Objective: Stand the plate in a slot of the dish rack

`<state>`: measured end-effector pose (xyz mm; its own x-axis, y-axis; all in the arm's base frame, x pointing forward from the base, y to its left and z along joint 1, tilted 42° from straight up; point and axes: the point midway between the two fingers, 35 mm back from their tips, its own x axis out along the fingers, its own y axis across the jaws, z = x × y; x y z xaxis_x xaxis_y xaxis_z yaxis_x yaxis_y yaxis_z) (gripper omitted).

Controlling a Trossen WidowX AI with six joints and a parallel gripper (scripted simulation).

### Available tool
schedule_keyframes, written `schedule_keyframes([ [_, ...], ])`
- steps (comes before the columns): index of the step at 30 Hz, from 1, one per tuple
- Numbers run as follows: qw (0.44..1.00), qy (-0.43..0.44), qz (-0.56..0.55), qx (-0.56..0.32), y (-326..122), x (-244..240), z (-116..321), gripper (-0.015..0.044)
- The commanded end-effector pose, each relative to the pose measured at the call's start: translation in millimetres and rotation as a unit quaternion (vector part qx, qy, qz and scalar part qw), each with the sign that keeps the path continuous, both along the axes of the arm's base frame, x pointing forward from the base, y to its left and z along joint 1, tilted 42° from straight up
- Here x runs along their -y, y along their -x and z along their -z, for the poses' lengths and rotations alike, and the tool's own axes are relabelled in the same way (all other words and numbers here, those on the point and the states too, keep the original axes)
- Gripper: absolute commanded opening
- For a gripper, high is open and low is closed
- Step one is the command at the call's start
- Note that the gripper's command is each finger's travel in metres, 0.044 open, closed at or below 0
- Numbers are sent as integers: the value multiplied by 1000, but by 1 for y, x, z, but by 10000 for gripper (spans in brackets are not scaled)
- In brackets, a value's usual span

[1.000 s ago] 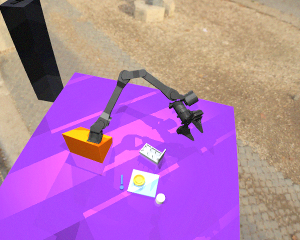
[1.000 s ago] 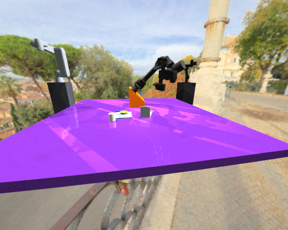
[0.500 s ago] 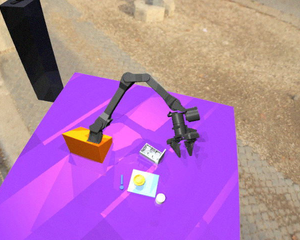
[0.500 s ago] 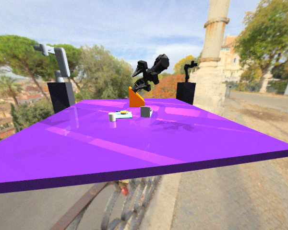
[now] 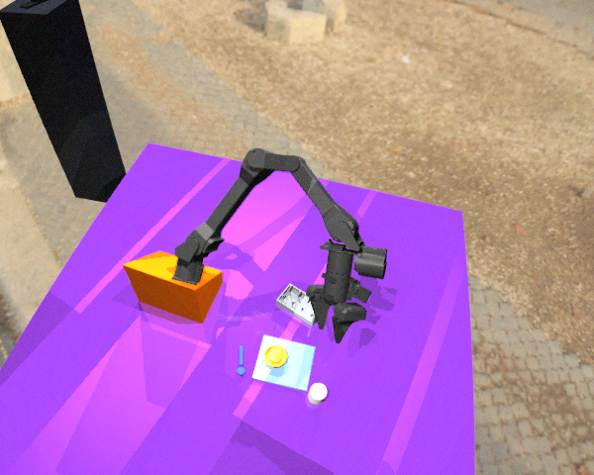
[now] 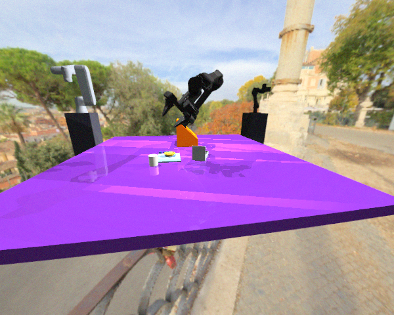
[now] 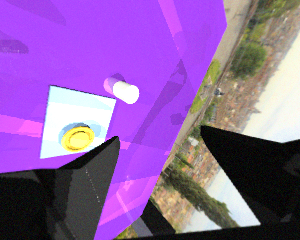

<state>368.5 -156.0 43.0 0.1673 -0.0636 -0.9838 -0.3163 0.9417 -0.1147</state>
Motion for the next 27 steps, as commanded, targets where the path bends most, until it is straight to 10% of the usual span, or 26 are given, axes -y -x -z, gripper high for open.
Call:
schedule_keyframes([
  [1,998,-58,15,-23,19,3,14,400],
  [27,900,-397,165,-64,103,-2,44,400],
])
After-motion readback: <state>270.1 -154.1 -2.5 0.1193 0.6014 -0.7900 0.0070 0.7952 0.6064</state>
